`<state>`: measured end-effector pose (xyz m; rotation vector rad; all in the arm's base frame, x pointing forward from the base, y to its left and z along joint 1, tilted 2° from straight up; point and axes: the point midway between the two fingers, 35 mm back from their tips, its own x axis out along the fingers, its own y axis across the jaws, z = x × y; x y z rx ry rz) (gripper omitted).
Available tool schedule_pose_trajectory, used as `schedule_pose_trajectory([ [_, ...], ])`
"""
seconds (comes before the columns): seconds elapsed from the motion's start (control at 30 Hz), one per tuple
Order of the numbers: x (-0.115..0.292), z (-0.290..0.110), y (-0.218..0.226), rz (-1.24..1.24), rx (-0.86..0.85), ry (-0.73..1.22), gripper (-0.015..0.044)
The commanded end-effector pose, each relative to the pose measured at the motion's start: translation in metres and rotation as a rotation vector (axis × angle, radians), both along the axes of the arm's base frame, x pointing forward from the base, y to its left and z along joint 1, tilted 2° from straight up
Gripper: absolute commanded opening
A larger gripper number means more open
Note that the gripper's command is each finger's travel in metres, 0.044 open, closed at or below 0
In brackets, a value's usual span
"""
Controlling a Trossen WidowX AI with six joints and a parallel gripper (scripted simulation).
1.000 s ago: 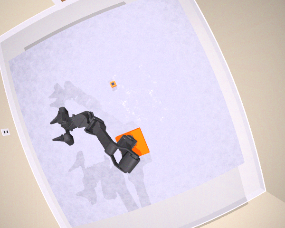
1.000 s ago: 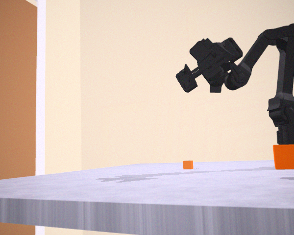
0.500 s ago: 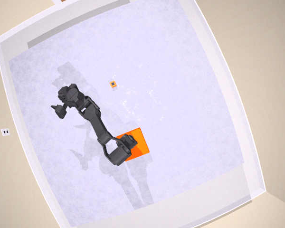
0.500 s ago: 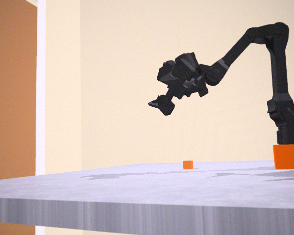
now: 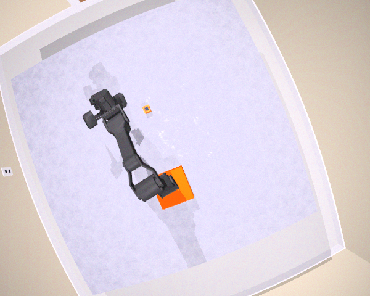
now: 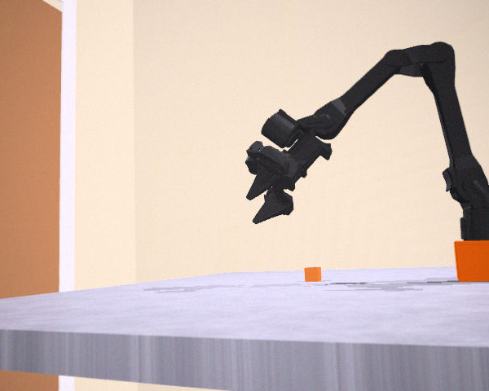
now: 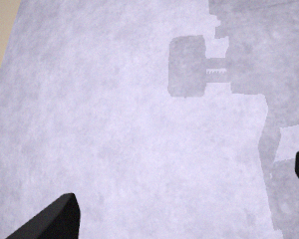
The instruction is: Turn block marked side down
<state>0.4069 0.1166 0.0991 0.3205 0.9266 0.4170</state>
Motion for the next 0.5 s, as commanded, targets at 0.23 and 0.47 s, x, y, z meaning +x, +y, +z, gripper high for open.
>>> schedule_pose_trajectory([
  [0.23, -0.034, -0.044, -0.127, -0.121, -0.415, 0.481, 0.044],
  [0.47, -0.055, -0.043, -0.158, -0.107, -0.502, 0.625, 0.044],
])
